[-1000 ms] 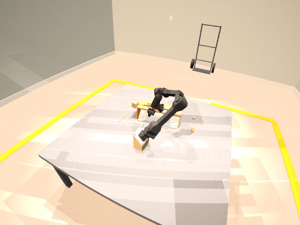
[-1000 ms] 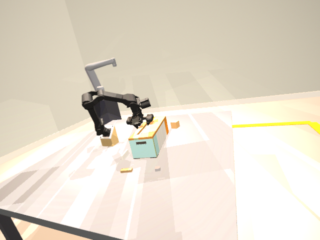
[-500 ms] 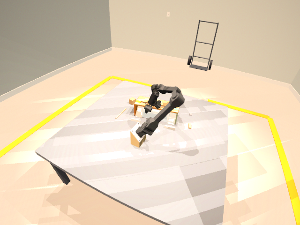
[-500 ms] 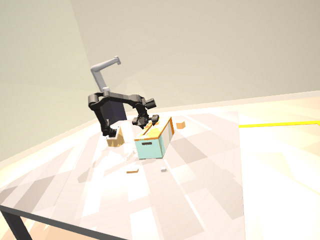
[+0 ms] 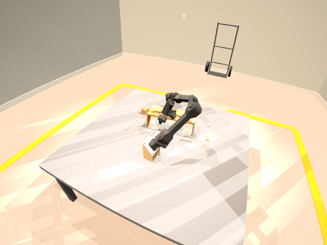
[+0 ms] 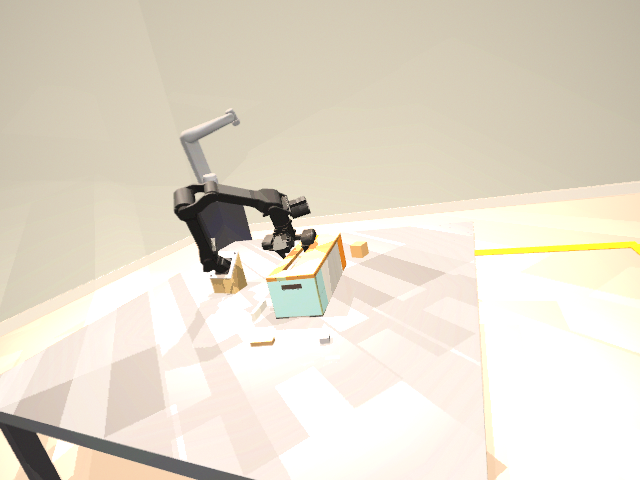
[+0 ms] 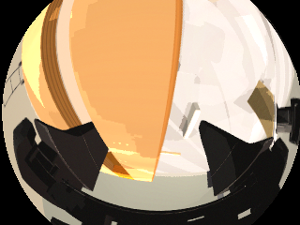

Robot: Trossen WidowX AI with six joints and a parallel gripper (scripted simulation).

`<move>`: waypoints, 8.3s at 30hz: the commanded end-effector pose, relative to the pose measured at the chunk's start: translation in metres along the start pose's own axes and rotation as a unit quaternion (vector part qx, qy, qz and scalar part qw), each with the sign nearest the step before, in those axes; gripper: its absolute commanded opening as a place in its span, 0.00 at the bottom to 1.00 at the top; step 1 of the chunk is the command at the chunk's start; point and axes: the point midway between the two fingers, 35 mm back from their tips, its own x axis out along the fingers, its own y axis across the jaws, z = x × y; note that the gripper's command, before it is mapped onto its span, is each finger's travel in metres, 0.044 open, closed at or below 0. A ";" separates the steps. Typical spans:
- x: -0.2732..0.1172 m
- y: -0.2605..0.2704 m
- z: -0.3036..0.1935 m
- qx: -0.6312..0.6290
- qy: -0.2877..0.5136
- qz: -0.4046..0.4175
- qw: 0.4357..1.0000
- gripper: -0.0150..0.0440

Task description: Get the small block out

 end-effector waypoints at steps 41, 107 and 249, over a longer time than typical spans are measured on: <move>0.004 0.000 -0.010 -0.008 0.015 -0.004 1.000 0.93; 0.013 0.000 -0.037 -0.008 0.016 -0.004 1.000 0.93; 0.076 -0.045 -0.090 -0.655 -0.038 -0.247 -0.713 0.74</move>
